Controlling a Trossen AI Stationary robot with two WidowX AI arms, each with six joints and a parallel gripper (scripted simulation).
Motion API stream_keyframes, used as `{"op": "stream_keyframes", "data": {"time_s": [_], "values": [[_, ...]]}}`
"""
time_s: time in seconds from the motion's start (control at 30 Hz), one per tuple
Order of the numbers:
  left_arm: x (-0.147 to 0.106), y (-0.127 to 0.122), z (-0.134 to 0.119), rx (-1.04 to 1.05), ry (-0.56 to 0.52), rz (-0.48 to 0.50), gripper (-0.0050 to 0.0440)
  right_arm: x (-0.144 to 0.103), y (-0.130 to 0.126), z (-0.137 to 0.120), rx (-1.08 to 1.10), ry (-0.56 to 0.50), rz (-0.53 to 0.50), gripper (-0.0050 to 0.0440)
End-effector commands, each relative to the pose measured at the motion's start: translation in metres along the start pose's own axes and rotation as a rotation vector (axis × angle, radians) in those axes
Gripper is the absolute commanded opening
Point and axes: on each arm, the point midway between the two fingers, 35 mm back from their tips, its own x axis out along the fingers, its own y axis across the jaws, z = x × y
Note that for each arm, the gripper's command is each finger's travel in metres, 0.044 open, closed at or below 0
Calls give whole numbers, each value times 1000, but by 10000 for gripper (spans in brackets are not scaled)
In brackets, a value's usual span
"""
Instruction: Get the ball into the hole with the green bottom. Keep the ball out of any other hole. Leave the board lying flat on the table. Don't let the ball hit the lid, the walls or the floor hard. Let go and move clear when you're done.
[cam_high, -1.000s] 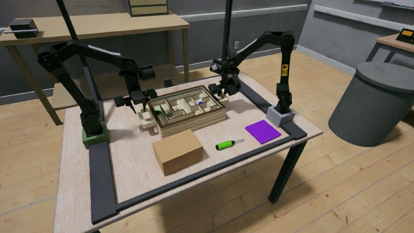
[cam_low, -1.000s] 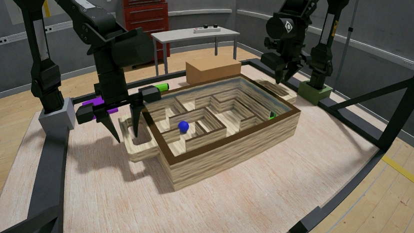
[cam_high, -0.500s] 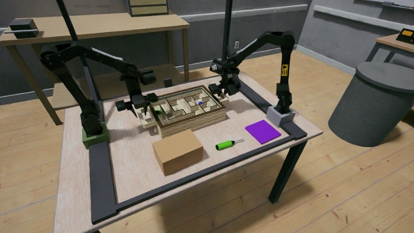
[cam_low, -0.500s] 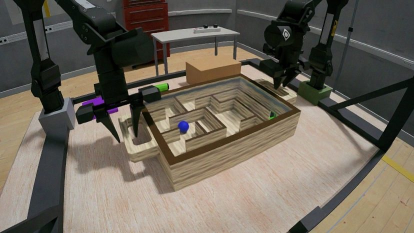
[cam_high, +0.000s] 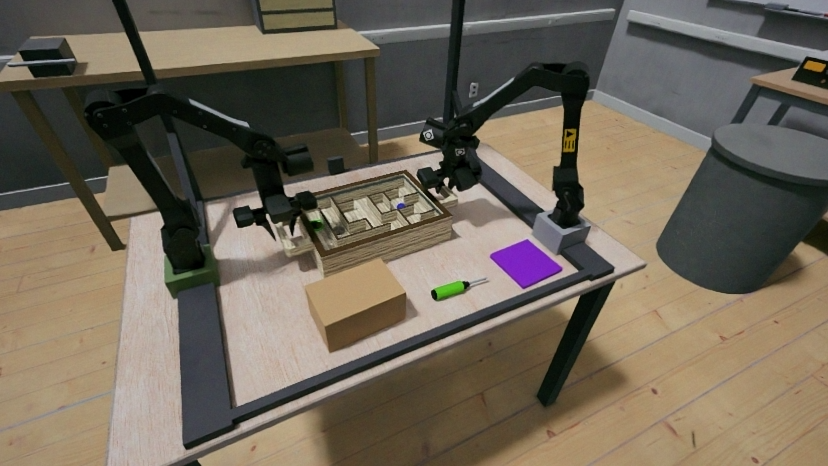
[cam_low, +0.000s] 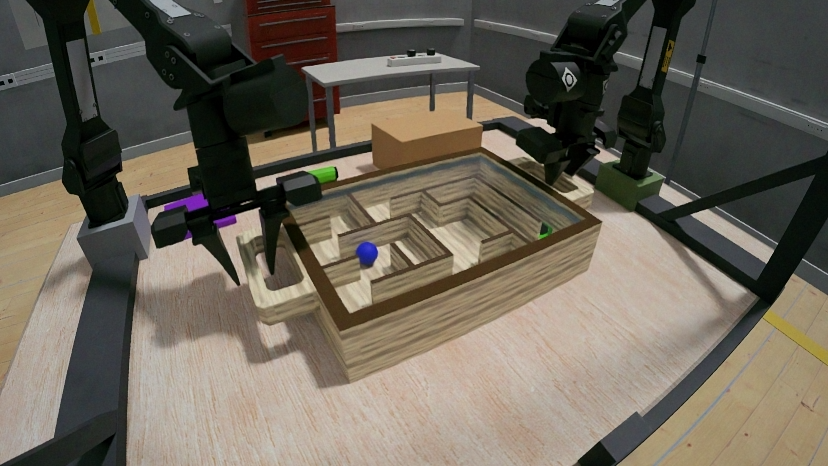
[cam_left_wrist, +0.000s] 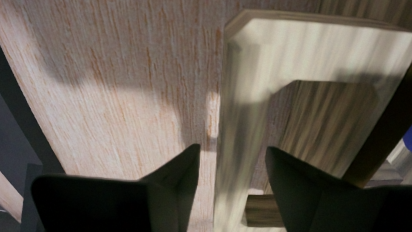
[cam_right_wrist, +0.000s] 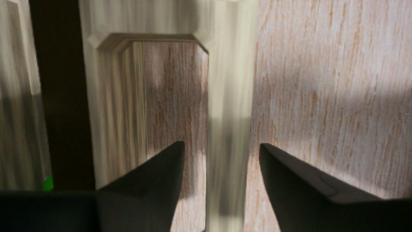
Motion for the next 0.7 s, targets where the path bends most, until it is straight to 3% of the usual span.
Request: {"op": "stream_keyframes", "data": {"time_s": [0.0,0.67], "values": [[-9,-4,-8,10,23,-22,185,2,-1,0,-1,-2,-3,185],[-9,-3,-4,7,19,-20,185,-1,-2,1,0,0,2,185]]}}
